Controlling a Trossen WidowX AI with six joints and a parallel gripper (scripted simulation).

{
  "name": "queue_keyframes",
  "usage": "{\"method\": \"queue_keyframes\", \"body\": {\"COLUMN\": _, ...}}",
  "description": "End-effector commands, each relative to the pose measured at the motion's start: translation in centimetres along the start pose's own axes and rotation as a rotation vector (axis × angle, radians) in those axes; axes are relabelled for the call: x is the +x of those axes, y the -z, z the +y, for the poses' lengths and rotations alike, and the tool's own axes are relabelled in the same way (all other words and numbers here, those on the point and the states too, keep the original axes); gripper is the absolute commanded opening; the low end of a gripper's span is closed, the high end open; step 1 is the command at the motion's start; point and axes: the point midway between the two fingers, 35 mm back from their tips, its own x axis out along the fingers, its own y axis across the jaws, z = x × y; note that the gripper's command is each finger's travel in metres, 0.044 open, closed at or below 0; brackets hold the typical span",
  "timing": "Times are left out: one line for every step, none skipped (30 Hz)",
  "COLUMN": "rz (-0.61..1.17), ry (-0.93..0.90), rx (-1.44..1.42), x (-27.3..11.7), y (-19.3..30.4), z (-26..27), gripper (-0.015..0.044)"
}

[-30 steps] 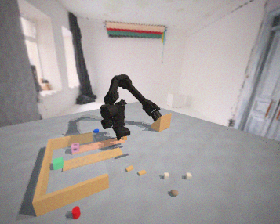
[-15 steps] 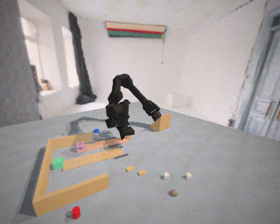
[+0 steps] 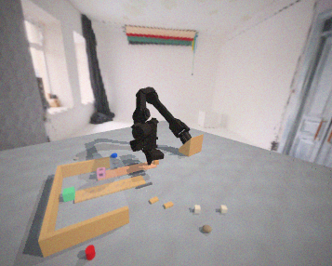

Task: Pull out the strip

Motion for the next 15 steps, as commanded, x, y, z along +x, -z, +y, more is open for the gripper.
{"method": "queue_keyframes", "body": {"rz": 0.027, "ry": 0.008, "rx": -0.006, "x": 0.6, "y": 1.3, "z": -0.2, "gripper": 0.0000}}
{"method": "queue_keyframes", "body": {"rz": 0.027, "ry": 0.008, "rx": -0.006, "x": 0.6, "y": 1.5, "z": -0.2, "gripper": 0.0000}}
{"method": "queue_keyframes", "body": {"rz": 0.027, "ry": 0.008, "rx": -0.006, "x": 0.6, "y": 1.6, "z": -0.2, "gripper": 0.0000}}
{"method": "queue_keyframes", "body": {"rz": 0.027, "ry": 0.008, "rx": -0.006, "x": 0.6, "y": 1.7, "z": -0.2, "gripper": 0.0000}}
{"method": "queue_keyframes", "body": {"rz": 0.027, "ry": 0.008, "rx": -0.007, "x": 0.6, "y": 1.9, "z": -0.2, "gripper": 0.0000}}
{"method": "queue_keyframes", "body": {"rz": 0.027, "ry": 0.008, "rx": -0.007, "x": 0.6, "y": 2.0, "z": -0.2, "gripper": 0.0000}}
{"method": "queue_keyframes", "body": {"rz": 0.027, "ry": 0.008, "rx": -0.007, "x": 0.6, "y": 2.2, "z": -0.2, "gripper": 0.0000}}
{"method": "queue_keyframes", "body": {"rz": 0.027, "ry": 0.008, "rx": -0.007, "x": 0.6, "y": 2.4, "z": -0.2, "gripper": 0.0000}}
{"method": "queue_keyframes", "body": {"rz": 0.027, "ry": 0.008, "rx": -0.007, "x": 0.6, "y": 2.5, "z": -0.2, "gripper": 0.0000}}
{"method": "queue_keyframes", "body": {"rz": 0.027, "ry": 0.008, "rx": -0.007, "x": 0.6, "y": 2.7, "z": -0.2, "gripper": 0.0000}}
{"method": "queue_keyframes", "body": {"rz": 0.028, "ry": 0.008, "rx": -0.007, "x": 0.6, "y": 2.8, "z": -0.2, "gripper": 0.0000}}
{"method": "queue_keyframes", "body": {"rz": 0.028, "ry": 0.008, "rx": -0.007, "x": 0.6, "y": 3.0, "z": -0.2, "gripper": 0.0000}}
{"method": "queue_keyframes", "body": {"rz": 0.028, "ry": 0.008, "rx": -0.007, "x": 0.5, "y": 3.2, "z": -0.2, "gripper": 0.0000}}
{"method": "queue_keyframes", "body": {"rz": 0.028, "ry": 0.008, "rx": -0.007, "x": 0.5, "y": 3.3, "z": -0.2, "gripper": 0.0000}}
{"method": "queue_keyframes", "body": {"rz": 0.028, "ry": 0.008, "rx": -0.007, "x": 0.5, "y": 3.5, "z": -0.2, "gripper": 0.0000}}
